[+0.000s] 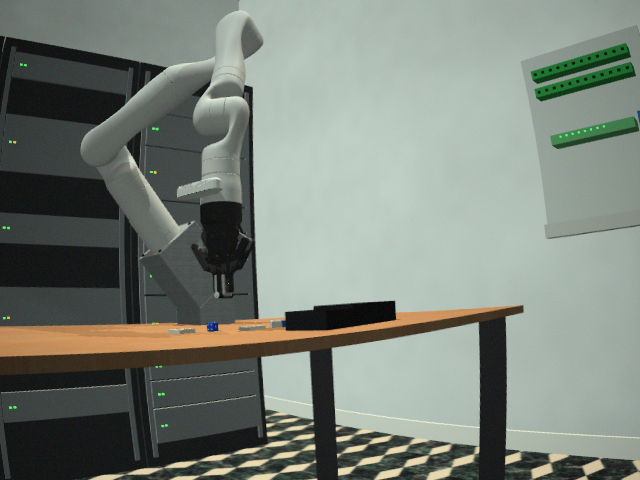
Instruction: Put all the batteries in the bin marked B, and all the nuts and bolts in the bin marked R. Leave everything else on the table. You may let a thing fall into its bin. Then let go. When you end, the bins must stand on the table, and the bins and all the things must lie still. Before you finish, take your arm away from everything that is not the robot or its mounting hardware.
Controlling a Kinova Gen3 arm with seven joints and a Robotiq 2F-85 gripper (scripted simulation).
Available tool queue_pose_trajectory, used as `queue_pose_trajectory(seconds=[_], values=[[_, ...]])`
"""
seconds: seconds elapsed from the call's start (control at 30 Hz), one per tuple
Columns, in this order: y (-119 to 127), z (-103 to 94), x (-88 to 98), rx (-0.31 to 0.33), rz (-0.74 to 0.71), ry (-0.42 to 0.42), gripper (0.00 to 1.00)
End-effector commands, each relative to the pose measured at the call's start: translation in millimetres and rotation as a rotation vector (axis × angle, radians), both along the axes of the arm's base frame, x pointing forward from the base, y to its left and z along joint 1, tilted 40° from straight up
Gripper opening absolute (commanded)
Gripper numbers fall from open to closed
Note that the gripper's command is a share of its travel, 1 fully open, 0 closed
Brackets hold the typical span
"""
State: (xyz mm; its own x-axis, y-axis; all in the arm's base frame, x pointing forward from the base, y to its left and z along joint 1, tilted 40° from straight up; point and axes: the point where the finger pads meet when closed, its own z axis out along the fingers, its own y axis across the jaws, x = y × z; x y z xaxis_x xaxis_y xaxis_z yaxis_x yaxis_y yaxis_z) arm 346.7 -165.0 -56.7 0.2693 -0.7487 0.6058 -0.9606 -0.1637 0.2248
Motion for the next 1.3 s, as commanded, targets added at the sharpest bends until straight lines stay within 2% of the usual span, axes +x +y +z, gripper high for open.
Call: queue_pose_trajectory(seconds=[0.0, 0.2, 0.47, 0.53, 1.03, 1.1, 1.27], values=[[0.6, 0.3, 0.6, 0.001, 0.001, -0.001, 0.05], [0.6, 0.3, 0.6, 0.001, 0.001, -0.001, 0.05], [35.1, -29.9, 14.9, 0.001, 0.001, -0.001, 0.05], [35.1, -29.9, 14.9, 0.001, 0.001, -0.001, 0.05], [99.8, -86.5, 41.8, 0.001, 0.001, -0.001, 0.05], [99.8, -86.5, 41.8, 0.001, 0.001, -0.001, 0.05], [121.4, -105.4, 50.7, 0.001, 0.002, -0.001, 0.05]])
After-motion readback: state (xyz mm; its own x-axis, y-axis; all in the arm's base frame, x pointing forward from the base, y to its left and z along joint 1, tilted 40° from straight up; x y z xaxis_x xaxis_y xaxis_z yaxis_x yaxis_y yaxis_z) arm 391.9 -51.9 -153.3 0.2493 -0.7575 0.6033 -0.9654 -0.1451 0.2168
